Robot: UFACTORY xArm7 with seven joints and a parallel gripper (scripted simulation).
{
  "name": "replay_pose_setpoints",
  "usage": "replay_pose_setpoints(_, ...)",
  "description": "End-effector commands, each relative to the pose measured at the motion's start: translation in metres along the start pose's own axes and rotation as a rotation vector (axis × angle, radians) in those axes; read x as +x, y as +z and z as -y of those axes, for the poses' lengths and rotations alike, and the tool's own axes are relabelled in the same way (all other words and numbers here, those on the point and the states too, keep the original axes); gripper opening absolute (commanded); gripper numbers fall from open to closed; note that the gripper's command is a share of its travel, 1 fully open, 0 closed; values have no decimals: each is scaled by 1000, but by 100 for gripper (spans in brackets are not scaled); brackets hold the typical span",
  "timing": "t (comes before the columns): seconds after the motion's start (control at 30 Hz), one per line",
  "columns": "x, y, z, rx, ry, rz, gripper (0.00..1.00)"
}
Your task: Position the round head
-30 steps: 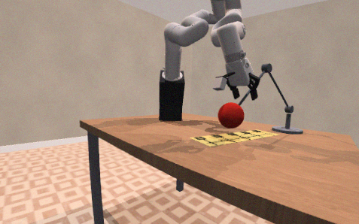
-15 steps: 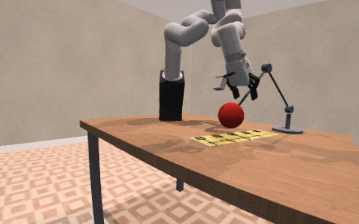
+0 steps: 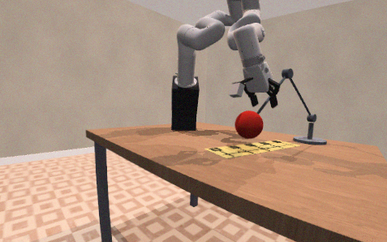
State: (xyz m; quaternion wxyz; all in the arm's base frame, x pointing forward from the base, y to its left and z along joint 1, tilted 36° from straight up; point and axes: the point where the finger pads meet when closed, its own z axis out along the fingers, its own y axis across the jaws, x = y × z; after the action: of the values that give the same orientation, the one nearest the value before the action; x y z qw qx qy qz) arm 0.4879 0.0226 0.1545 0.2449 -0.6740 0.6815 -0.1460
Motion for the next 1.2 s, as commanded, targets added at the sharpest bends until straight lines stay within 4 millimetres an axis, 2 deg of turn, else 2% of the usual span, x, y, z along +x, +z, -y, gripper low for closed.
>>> replay_pose_setpoints(0.0, 0, -17, 1, 4, -1, 0, 100)
replay_pose_setpoints(0.37, 0, -64, 1, 4, -1, 0, 100)
replay_pose_setpoints(0.43, 0, -64, 1, 4, -1, 0, 100)
replay_pose_setpoints(0.93, 0, -117, 1, 5, 0, 1, 100)
replay_pose_setpoints(1.17, 0, -121, 1, 6, 0, 1, 100)
